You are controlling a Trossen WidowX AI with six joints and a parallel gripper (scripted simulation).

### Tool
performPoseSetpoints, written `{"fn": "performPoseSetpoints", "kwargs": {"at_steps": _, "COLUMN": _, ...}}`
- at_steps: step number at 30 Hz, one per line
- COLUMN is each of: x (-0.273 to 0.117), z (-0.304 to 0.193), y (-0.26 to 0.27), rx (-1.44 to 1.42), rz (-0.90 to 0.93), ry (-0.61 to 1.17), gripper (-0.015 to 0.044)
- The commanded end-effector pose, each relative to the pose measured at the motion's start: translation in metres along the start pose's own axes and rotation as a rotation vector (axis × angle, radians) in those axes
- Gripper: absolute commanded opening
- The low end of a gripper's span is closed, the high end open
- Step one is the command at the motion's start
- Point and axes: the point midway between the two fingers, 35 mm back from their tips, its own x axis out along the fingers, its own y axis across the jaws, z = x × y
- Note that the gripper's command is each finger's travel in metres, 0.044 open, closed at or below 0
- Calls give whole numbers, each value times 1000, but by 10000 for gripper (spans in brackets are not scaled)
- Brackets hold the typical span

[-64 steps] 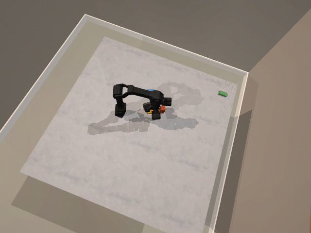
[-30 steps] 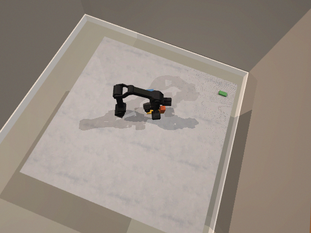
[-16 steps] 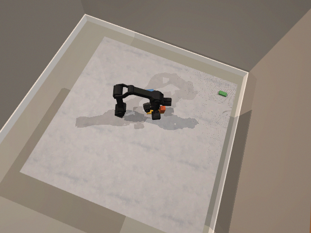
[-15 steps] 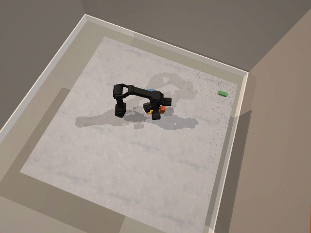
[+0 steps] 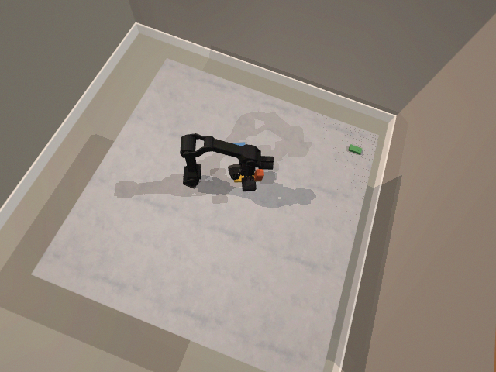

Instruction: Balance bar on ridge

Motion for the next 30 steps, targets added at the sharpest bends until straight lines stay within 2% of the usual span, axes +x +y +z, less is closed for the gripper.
{"fn": "performPoseSetpoints", "kwargs": {"at_steps": 1, "x": 2, "z": 1, "y": 0, "rx": 4, "rz": -2, "ry": -3, "gripper": 0}}
{"fn": "performPoseSetpoints", "kwargs": {"at_steps": 30, "x": 4, "z": 1, "y": 0, "rx": 4, "rz": -2, "ry": -3, "gripper": 0}}
